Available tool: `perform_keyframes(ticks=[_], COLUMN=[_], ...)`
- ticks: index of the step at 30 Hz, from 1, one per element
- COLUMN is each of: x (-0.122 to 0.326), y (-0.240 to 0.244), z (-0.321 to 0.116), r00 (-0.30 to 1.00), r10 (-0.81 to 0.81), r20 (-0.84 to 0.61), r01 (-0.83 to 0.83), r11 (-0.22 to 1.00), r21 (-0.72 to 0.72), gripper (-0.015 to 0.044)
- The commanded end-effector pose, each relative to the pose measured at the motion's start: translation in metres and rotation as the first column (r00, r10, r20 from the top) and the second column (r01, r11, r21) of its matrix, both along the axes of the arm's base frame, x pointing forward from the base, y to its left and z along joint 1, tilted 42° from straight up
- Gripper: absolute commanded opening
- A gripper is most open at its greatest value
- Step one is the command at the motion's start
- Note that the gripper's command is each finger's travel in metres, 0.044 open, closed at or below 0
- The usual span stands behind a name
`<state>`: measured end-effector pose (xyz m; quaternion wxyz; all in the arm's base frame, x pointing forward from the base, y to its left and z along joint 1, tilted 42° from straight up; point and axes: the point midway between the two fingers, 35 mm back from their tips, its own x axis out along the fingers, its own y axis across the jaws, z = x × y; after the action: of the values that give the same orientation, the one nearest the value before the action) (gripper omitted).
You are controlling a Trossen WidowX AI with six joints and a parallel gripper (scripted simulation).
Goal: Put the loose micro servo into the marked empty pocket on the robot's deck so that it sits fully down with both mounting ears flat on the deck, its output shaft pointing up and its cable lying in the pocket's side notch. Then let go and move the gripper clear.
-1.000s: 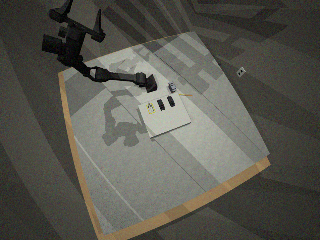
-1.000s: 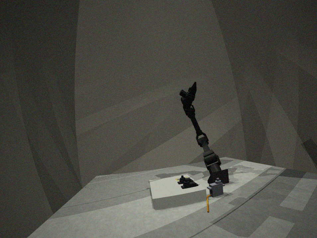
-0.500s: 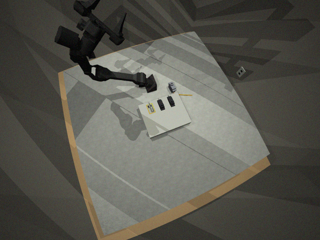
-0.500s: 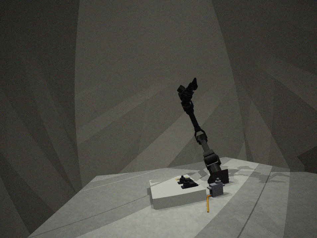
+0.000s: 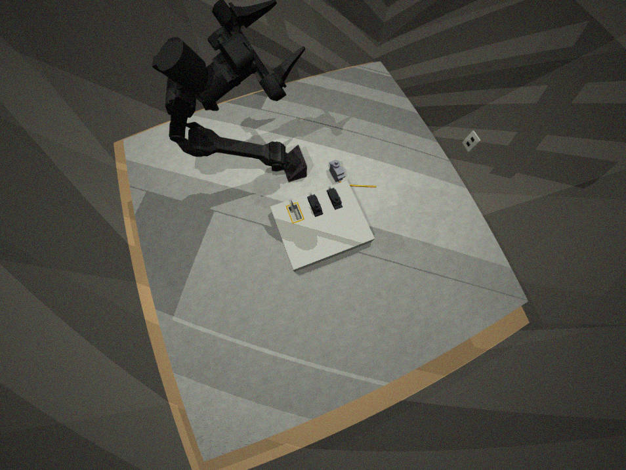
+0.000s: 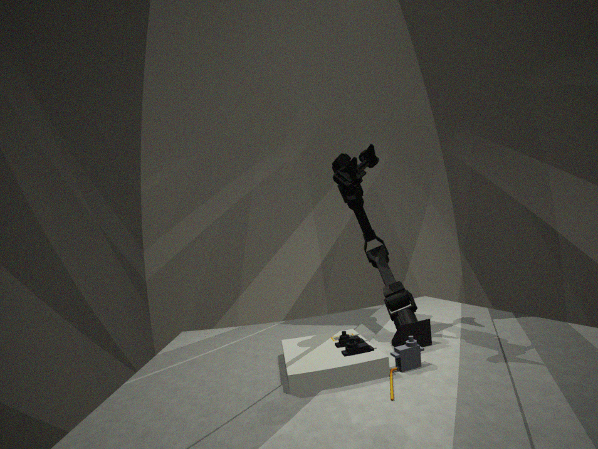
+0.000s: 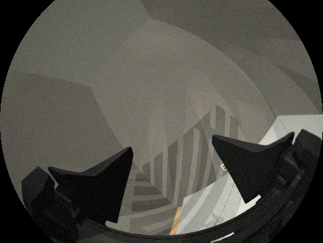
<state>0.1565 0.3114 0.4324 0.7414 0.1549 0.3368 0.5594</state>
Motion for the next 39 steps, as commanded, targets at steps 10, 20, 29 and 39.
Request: perform_keyframes(ticks=[10, 20, 29, 39], x=[0.03, 0.042, 0.046, 0.047], y=[0.02, 0.023, 0.018, 0.005], z=[-0.09, -0.151, -0.207, -0.265], r00=[0.984, 0.946, 0.889, 0.789], r10=[0.087, 0.228, 0.392, 0.586], r20=[0.155, 0.231, 0.237, 0.185], r01=[-0.039, -0.092, -0.156, -0.229], r11=[0.957, 0.871, 0.745, 0.56], r21=[-0.288, -0.483, -0.648, -0.796], gripper=[0.044, 0.044, 0.044, 0.044])
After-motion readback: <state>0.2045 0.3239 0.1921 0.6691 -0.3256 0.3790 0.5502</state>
